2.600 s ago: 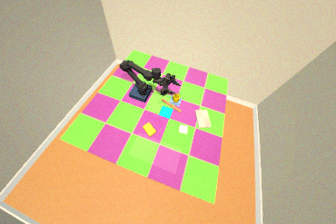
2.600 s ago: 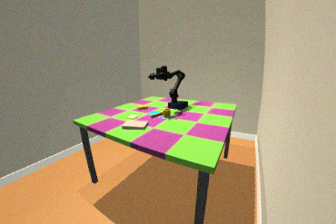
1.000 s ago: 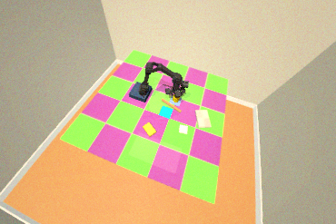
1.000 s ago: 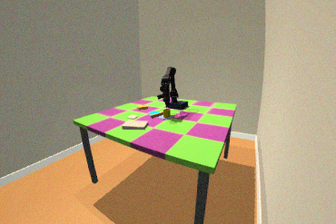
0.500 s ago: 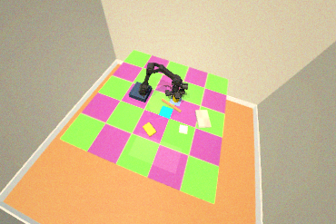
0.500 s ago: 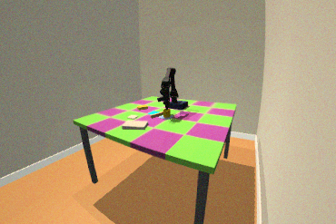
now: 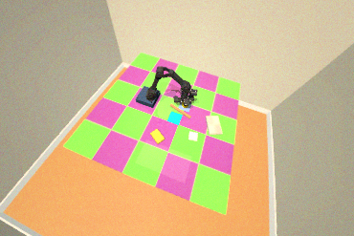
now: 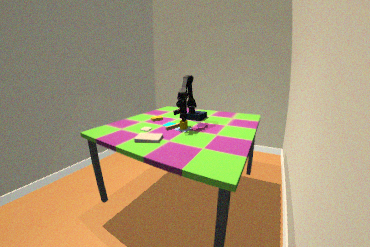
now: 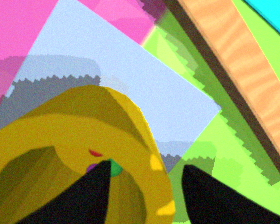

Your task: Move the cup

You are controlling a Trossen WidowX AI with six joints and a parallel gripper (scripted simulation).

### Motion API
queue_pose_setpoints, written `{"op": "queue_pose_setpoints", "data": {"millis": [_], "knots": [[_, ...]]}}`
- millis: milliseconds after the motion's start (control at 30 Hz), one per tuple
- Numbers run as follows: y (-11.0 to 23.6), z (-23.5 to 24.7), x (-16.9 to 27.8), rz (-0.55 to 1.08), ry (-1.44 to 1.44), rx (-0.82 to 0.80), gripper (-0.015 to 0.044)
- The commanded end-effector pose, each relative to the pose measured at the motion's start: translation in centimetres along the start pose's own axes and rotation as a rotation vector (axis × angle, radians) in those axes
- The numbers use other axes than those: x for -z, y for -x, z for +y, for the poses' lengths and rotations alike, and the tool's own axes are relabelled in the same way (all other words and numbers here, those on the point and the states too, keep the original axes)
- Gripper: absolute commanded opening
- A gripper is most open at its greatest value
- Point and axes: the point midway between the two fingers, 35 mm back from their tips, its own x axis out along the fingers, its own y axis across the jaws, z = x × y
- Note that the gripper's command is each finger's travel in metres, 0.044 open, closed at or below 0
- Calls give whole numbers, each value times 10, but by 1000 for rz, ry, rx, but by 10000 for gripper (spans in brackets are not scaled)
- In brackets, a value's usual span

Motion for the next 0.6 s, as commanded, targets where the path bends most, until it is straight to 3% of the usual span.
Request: {"op": "queue_pose_setpoints", "data": {"millis": [0,200,567], "knots": [[-5,-2,0,1,-2,8,167],[-5,-2,0,1,-2,8,167],[-4,-1,0,1,0,5,93]]}}
